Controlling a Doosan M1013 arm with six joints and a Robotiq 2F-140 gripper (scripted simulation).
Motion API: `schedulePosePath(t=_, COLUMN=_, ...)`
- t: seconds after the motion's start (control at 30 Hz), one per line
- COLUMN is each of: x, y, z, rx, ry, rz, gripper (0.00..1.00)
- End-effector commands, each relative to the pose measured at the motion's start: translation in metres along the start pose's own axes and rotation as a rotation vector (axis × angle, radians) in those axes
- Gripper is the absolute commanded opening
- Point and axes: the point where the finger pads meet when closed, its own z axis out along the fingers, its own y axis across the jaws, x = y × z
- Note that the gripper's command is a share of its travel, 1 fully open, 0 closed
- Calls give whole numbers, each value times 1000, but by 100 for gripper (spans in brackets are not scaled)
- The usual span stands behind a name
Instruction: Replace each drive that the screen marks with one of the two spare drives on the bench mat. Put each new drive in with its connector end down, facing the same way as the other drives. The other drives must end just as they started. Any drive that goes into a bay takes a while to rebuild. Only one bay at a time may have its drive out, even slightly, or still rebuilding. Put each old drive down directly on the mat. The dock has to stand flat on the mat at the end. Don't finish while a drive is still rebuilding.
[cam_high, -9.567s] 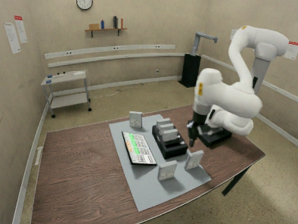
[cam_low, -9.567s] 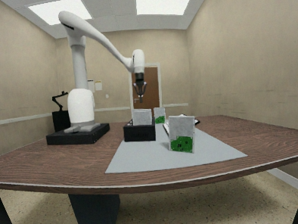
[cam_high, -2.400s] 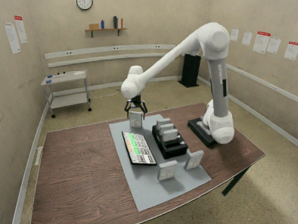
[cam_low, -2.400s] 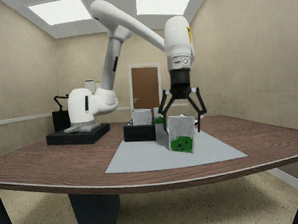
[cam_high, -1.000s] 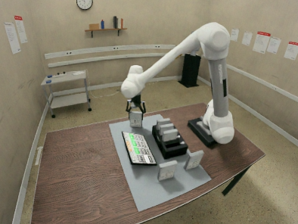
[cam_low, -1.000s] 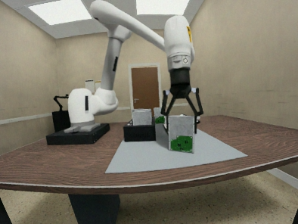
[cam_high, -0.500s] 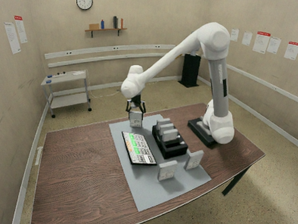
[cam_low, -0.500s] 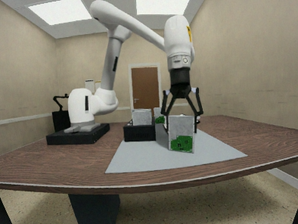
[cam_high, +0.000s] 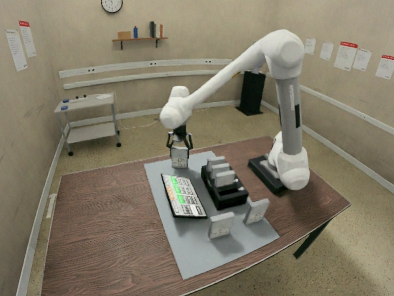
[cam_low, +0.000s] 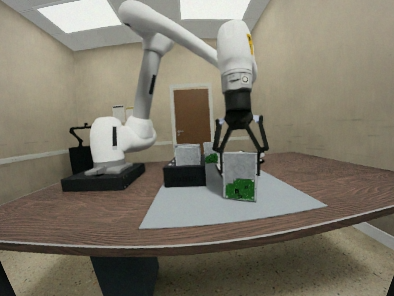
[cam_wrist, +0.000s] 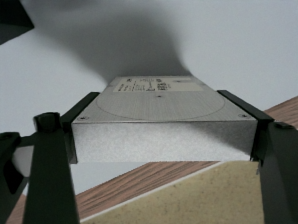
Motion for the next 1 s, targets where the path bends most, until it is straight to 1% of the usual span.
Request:
schedulePosePath(t=0.0, x=0, y=0, z=-3, rx=-1, ry=0, rz=0, gripper=10)
schedulePosePath(t=0.17, x=0, y=0, z=-6, rx=-1, ry=0, rz=0, gripper=10)
schedulePosePath(t=0.4, x=0, y=0, z=-18, rx=-1, ry=0, rz=0, gripper=10)
schedulePosePath(t=0.67, x=0, y=0, z=-38, rx=-1, ry=0, rz=0, gripper=10)
schedulePosePath(t=0.73, x=0, y=0, z=-38, rx=-1, ry=0, rz=0, gripper=10)
schedulePosePath(t=0.97, x=0, y=0, z=-62, rx=-1, ry=0, rz=0, gripper=10)
